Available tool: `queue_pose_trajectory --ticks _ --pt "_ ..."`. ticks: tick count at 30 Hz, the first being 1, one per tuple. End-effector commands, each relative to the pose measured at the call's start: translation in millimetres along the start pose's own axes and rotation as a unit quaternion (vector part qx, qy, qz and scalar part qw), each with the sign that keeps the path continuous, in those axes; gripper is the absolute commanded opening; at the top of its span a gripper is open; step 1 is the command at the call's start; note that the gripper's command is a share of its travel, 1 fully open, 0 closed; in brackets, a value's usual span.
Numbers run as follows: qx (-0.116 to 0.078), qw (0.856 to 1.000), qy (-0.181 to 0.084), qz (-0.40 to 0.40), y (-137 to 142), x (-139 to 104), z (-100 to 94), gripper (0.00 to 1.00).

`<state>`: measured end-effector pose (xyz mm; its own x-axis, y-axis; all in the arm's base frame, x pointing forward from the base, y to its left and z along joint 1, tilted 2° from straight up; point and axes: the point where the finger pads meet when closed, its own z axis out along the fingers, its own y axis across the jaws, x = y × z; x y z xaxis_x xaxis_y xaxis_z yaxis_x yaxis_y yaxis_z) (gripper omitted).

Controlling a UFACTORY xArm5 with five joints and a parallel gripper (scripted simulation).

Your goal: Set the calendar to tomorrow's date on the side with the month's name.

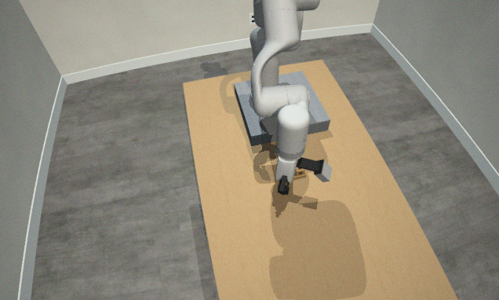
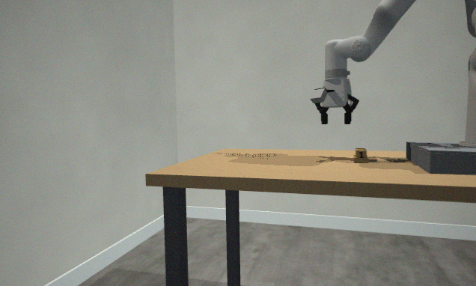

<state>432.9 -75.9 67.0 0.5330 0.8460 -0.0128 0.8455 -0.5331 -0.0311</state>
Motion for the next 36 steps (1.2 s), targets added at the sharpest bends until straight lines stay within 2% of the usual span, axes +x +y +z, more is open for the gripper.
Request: queue_pose_trajectory --ticks 1,4,6,8,13,19,20,36 --pt "-0.002 1.0 0.001 0.0 1.3 0.6 -1.7 1.0" --pt "-0.002 0.999 0.0 -0.041 -14.1 1.8 0.3 1.0" --pt "-0.002 0.999 0.0 -0.041 -14.1 1.8 0.3 1.0" --pt "-0.002 0.994 0.0 -0.111 -40.3 2.7 4.2 1.0" --pt "-0.002 0.985 -0.001 -0.173 -63.8 2.2 8.4 1.0" --pt "-0.002 0.968 -0.001 -0.251 -94.2 -0.2 14.9 1.0" --pt "-0.002 0.968 -0.001 -0.251 -94.2 -0.2 14.9 0.49" --pt "-0.002 0.968 -0.001 -0.251 -94.2 -0.2 14.9 0.49"
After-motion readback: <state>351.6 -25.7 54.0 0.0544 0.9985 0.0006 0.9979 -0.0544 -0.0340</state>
